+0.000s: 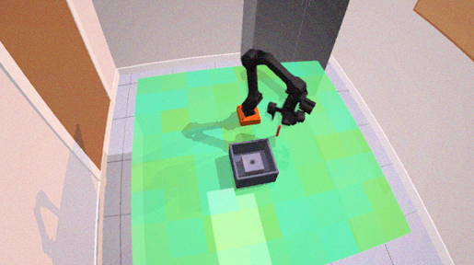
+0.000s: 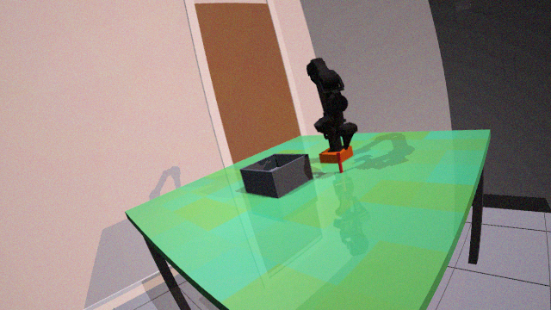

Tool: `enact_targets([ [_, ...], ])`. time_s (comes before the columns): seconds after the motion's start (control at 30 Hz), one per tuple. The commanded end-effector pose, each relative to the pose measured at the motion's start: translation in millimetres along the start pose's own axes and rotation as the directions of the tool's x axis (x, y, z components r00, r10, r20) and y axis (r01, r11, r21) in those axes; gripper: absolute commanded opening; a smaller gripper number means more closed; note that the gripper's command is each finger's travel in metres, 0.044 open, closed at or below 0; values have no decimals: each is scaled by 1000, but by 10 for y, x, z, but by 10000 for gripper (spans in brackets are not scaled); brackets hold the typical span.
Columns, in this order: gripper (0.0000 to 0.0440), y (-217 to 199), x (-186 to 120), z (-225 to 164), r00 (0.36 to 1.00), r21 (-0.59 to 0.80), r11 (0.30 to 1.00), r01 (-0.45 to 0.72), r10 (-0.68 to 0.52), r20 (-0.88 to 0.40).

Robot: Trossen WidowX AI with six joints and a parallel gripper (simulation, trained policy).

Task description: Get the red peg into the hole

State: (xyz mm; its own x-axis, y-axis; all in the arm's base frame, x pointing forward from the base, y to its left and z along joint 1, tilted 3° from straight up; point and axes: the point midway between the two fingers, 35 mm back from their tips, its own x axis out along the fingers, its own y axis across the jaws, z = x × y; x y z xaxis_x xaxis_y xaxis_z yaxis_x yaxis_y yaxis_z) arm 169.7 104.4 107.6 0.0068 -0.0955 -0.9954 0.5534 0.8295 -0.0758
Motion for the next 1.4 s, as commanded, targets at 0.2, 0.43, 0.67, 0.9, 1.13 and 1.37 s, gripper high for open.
enact_targets([
  [0.2, 440, 19, 381, 46, 999, 73, 996, 46, -48, 23],
  [0.43, 437, 31, 651, 83, 997, 92, 994, 56, -61, 51],
  [0.67, 289, 4, 848, 83, 995, 102, 991, 84, -89, 48],
  [0.9, 106, -32, 936, 83, 991, 119, 985, 123, -128, 33],
  [1.13, 7, -91, 847, 186, 984, 127, 980, 155, -165, 70],
  [1.37, 0, -178, 570, 337, 975, 137, 978, 159, -177, 134],
])
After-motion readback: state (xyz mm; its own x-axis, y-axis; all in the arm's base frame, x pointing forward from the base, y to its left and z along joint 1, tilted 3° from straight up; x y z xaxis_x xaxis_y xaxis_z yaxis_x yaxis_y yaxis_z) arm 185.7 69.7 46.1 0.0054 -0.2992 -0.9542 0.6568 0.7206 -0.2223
